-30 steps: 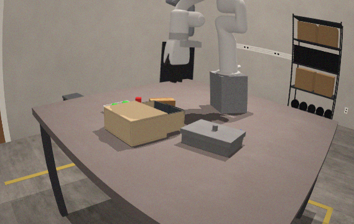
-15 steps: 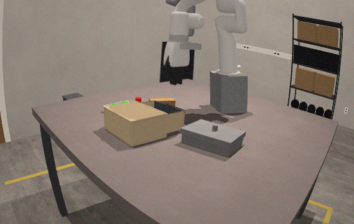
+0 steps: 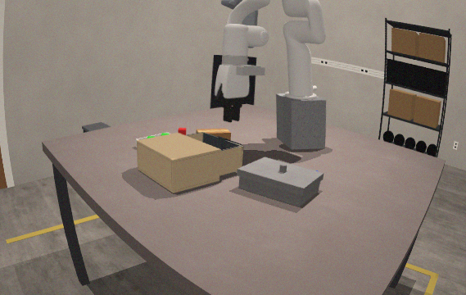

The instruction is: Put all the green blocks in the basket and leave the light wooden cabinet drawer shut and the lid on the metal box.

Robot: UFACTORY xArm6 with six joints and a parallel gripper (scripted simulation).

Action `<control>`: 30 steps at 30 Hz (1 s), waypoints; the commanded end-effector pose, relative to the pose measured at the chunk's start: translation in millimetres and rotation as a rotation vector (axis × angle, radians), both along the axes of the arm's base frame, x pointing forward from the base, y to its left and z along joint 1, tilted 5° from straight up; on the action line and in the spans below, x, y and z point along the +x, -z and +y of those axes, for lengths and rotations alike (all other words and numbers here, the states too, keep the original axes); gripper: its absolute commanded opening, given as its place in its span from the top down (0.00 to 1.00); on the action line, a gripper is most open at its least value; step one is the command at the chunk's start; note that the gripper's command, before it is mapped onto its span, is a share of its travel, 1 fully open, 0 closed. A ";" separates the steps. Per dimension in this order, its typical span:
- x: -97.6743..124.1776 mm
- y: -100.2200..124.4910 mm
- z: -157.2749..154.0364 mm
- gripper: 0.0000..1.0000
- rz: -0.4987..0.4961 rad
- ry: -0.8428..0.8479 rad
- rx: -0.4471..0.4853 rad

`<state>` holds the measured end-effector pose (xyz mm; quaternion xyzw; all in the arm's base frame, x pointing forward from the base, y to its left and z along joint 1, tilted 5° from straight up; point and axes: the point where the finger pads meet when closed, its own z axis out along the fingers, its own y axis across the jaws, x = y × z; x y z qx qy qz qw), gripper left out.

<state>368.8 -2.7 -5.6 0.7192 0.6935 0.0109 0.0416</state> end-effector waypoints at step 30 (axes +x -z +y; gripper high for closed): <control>6.3 46.9 -1.5 0.76 -0.005 0.000 -0.002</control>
